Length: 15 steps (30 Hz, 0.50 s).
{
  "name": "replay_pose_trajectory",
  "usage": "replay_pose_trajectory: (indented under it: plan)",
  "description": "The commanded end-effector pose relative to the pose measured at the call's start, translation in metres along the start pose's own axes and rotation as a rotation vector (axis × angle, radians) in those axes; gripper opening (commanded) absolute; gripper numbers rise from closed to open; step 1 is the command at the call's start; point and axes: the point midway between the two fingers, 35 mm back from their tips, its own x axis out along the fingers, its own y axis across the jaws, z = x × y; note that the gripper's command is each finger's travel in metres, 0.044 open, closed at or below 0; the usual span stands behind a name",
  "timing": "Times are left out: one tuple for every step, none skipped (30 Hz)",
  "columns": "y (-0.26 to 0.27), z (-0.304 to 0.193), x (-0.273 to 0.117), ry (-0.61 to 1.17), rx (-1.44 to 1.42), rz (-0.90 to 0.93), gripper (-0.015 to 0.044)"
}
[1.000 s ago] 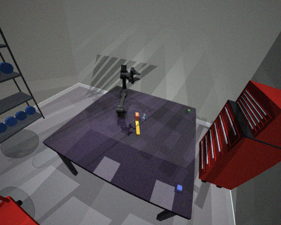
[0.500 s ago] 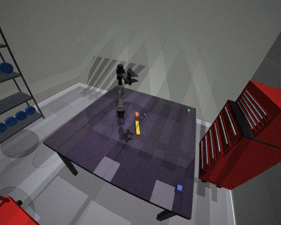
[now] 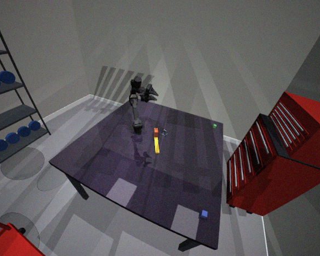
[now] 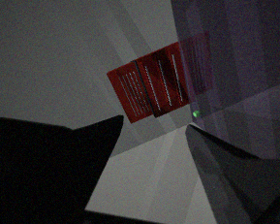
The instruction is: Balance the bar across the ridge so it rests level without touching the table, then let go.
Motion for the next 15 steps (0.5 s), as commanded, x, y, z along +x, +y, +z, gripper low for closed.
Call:
replay_pose_trajectory:
  plan:
    - [-0.001, 0.018, 0.011, -0.033, -0.004, -0.055, 0.0315]
    - [-0.001, 0.023, 0.014, -0.041, -0.007, -0.073, 0.0315]
    - [-0.002, 0.028, 0.017, -0.049, -0.011, -0.091, 0.0315]
    - [-0.003, 0.033, 0.020, -0.057, -0.015, -0.110, 0.0315]
    - [-0.004, 0.038, 0.024, -0.065, -0.019, -0.129, 0.0315]
    - [-0.005, 0.043, 0.027, -0.073, -0.024, -0.149, 0.0315]
    - [-0.006, 0.047, 0.030, -0.080, -0.030, -0.169, 0.0315]
    - [-0.007, 0.052, 0.034, -0.087, -0.036, -0.190, 0.0315]
    - [-0.009, 0.056, 0.037, -0.094, -0.042, -0.211, 0.0315]
    - [-0.011, 0.061, 0.041, -0.101, -0.049, -0.232, 0.0315]
    - [-0.013, 0.065, 0.044, -0.108, -0.057, -0.254, 0.0315]
    - [-0.015, 0.069, 0.048, -0.114, -0.065, -0.277, 0.0315]
    - [-0.017, 0.073, 0.051, -0.121, -0.073, -0.300, 0.0315]
    - [-0.019, 0.077, 0.054, -0.126, -0.082, -0.323, 0.0315]
    - [-0.022, 0.081, 0.058, -0.132, -0.091, -0.346, 0.0315]
